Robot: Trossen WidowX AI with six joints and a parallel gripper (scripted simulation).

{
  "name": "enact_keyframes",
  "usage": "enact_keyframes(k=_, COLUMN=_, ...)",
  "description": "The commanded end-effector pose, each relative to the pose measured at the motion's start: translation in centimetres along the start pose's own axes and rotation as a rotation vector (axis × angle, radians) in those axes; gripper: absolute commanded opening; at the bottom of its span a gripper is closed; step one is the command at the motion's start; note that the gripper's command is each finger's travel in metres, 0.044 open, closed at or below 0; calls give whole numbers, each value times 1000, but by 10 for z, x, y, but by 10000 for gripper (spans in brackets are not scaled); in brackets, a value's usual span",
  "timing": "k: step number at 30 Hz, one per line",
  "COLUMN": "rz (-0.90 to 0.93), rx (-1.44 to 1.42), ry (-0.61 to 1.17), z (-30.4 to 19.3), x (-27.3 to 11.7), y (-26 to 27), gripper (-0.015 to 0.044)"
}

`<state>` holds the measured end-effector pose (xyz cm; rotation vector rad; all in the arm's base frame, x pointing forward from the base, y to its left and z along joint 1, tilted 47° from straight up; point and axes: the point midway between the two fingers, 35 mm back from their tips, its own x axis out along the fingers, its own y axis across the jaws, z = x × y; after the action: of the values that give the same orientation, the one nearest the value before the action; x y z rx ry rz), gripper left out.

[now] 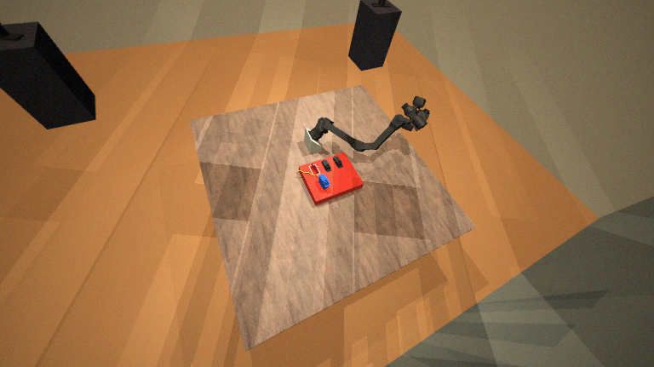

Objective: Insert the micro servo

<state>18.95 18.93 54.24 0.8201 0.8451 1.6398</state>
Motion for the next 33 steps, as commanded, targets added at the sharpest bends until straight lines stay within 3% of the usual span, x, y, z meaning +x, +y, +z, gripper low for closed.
enact_keyframes(k=1, rz=3, rx=-2, ry=0, z=-1, x=0, y=1, gripper=426)
enact_keyframes(k=33, rz=352, rx=-278, ry=74, z=-77, x=19, y=101, gripper=440)
